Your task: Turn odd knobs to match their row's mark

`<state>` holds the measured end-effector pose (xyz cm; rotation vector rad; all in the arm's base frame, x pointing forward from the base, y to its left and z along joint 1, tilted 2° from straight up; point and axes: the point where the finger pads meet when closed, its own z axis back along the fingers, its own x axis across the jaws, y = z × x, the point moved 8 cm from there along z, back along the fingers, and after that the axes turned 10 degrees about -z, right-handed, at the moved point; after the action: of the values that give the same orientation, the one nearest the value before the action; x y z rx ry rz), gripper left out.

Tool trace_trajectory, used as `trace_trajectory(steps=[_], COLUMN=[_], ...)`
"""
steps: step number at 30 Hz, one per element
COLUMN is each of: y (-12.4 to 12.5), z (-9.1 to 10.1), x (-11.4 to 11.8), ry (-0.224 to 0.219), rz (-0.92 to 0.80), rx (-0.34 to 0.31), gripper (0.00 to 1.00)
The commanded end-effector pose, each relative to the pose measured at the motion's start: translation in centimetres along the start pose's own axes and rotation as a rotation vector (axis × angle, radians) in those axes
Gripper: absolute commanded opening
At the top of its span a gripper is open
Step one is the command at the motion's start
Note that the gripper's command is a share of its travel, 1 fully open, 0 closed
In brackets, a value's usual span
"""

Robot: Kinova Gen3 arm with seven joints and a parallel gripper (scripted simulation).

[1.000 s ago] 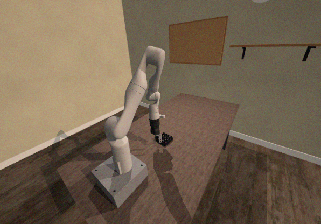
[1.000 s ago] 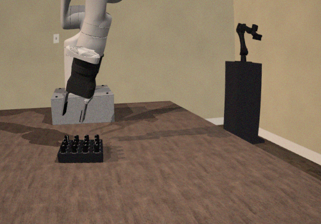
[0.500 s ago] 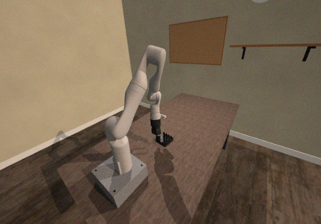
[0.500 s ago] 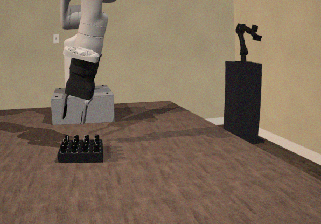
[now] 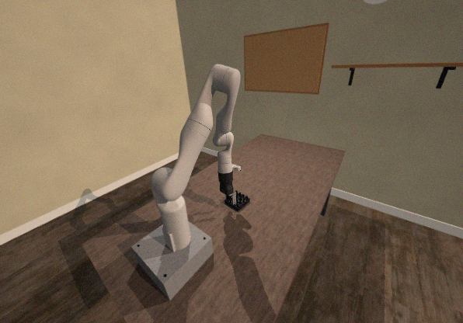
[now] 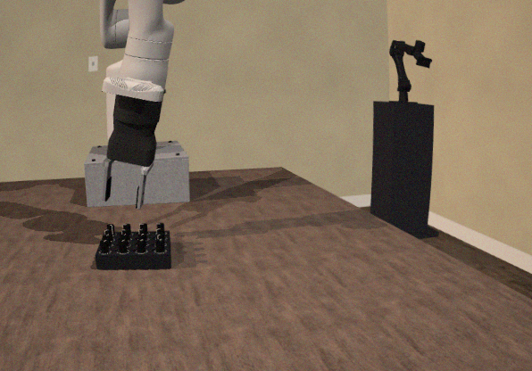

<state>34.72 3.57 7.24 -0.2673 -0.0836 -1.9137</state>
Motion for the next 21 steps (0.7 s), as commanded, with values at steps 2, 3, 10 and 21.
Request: trace_trajectory(steps=[2, 3, 10, 21], y=[0.07, 0.07, 0.40, 0.96], z=[0.07, 0.07, 0.10, 0.21], x=[0.12, 0.12, 0.03, -0.14], ry=[0.001, 0.001, 0.025, 0.068], rz=[-0.003, -0.003, 0.018, 0.057], rx=[0.001, 0.001, 0.014, 0.038], gripper=[1.00, 1.00, 1.00, 1.00])
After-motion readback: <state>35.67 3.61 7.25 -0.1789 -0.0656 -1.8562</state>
